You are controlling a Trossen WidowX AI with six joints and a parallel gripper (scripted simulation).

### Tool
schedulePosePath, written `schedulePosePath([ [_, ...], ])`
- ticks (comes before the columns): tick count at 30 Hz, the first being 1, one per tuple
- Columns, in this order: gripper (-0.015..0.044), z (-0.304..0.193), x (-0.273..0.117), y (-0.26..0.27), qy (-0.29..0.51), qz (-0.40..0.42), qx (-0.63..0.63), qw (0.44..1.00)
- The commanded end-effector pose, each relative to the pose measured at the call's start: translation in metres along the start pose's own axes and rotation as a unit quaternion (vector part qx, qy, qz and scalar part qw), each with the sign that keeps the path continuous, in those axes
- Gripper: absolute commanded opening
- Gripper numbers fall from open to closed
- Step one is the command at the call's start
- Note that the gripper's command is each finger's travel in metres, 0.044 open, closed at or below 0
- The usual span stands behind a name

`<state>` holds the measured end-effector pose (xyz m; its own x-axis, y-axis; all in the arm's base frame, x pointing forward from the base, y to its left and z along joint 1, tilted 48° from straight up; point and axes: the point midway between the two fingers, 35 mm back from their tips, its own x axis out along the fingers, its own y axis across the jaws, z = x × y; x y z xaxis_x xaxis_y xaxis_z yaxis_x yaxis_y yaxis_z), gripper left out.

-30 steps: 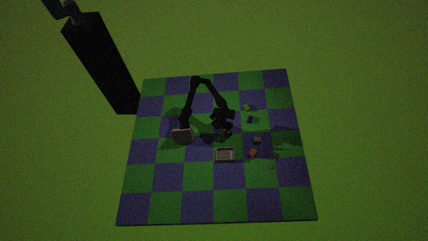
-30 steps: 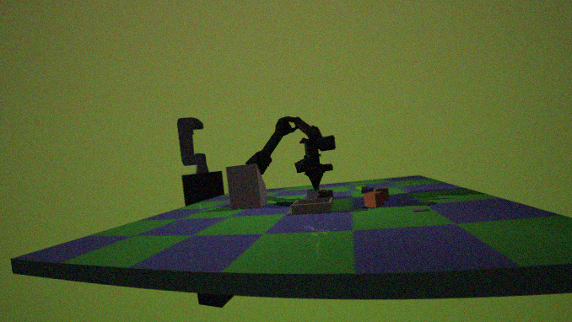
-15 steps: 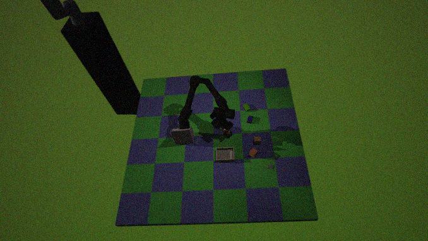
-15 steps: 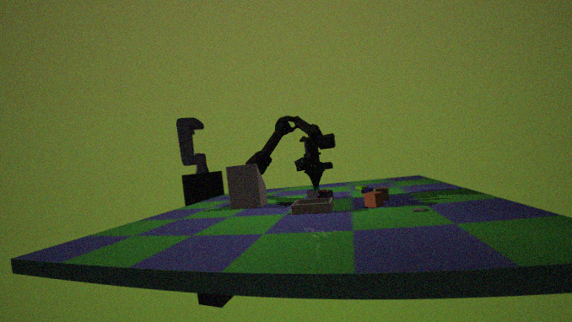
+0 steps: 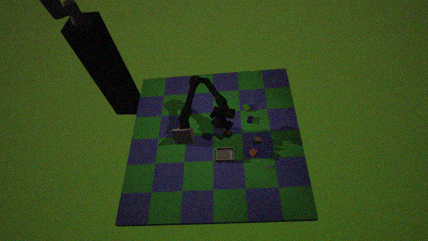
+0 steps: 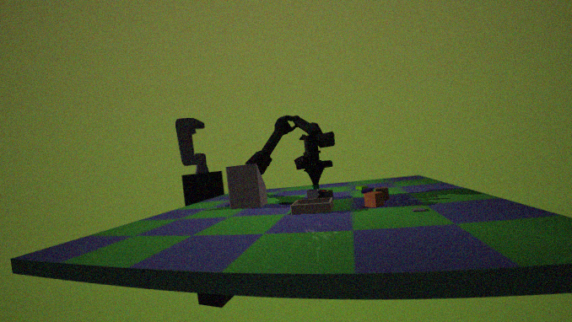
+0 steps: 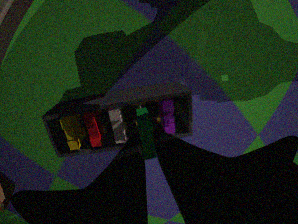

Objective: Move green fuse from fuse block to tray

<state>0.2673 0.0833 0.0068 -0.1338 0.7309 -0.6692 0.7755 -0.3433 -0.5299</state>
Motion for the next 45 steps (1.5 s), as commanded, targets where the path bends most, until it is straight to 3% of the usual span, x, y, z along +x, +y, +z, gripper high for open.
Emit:
schedulePosePath([
  [1, 0.0000, 0.000, -0.002, 0.000, -0.001, 0.001, -0.002, 1.000],
  [34, 0.0000, 0.001, -0.033, 0.000, -0.001, 0.001, -0.002, 1.000],
  [45, 0.0000, 0.023, -0.040, 0.047, -0.005, 0.007, -0.001, 1.000],
])
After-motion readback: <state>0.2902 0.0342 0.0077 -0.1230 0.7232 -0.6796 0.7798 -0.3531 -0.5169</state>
